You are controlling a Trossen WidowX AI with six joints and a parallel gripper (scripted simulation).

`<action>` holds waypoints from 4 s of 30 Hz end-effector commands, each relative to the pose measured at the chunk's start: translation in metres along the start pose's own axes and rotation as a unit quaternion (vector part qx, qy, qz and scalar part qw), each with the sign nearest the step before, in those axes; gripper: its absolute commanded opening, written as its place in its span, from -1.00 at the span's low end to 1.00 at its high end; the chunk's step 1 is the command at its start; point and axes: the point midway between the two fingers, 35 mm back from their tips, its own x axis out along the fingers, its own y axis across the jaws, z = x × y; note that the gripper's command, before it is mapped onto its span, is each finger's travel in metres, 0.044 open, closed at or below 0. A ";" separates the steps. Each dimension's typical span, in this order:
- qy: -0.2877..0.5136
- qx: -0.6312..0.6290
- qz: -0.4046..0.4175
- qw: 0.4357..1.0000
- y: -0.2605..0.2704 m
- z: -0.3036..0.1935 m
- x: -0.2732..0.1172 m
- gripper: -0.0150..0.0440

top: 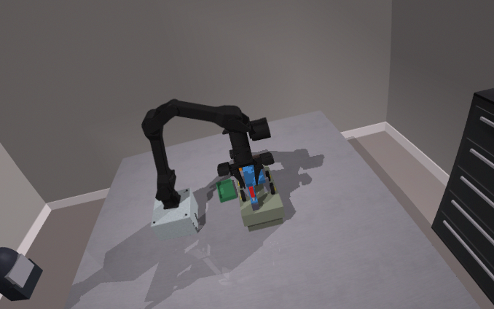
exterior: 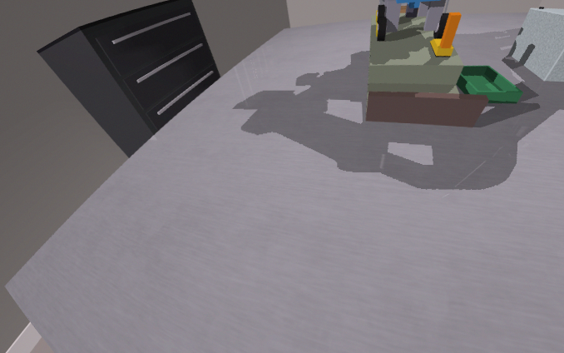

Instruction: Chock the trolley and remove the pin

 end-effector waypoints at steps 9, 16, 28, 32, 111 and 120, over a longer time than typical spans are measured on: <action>0.002 -0.003 0.002 1.000 0.000 0.000 0.014 0.15; 0.002 -0.003 0.002 1.000 -0.001 0.000 0.023 0.15; 0.002 -0.003 0.002 1.000 0.000 0.000 0.038 0.15; 0.002 -0.003 0.002 1.000 0.001 0.000 0.042 0.15; 0.002 -0.003 0.002 1.000 0.002 -0.005 0.001 -0.49; 0.002 -0.003 0.002 1.000 0.001 -0.007 -0.003 -0.49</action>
